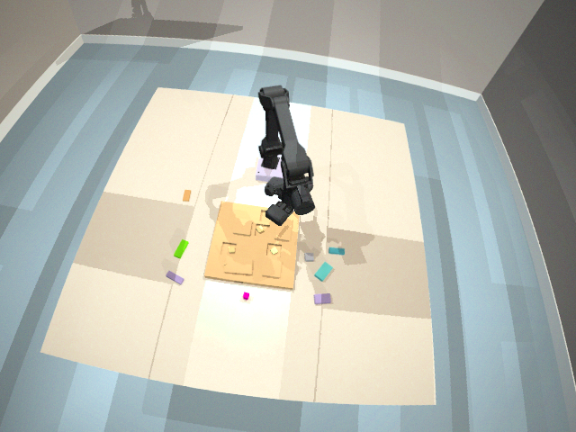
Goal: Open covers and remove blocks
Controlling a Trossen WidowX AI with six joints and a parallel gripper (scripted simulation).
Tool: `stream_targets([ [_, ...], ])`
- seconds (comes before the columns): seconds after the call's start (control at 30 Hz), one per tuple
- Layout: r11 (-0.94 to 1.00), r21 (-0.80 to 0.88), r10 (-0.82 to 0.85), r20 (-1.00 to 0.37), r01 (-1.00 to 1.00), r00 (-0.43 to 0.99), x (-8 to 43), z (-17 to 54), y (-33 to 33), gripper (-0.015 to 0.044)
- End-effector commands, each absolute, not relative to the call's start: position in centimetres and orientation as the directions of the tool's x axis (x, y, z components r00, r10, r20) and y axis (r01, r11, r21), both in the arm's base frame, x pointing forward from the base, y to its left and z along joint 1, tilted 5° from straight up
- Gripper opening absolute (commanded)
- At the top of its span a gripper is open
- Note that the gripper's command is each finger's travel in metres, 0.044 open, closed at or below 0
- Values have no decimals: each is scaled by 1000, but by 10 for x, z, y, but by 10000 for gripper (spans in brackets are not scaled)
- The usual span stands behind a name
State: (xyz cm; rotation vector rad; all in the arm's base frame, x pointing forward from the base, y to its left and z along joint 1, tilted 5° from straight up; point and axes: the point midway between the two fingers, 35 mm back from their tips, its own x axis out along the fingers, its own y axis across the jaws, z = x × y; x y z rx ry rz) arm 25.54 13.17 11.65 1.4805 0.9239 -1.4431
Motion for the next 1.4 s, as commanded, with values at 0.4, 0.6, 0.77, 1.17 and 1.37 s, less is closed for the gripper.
stream_targets([
  [0.4, -370, 73, -52, -997, 926, 58, 262, 112, 191, 80],
  [0.6, -370, 73, -51, -997, 926, 58, 260, 110, 214, 80],
  [0.77, -370, 72, -50, -997, 926, 58, 258, 107, 233, 80],
  [1.17, -370, 72, -49, -997, 926, 58, 253, 100, 259, 80],
  [1.37, -370, 72, -49, -997, 926, 58, 254, 90, 259, 80],
])
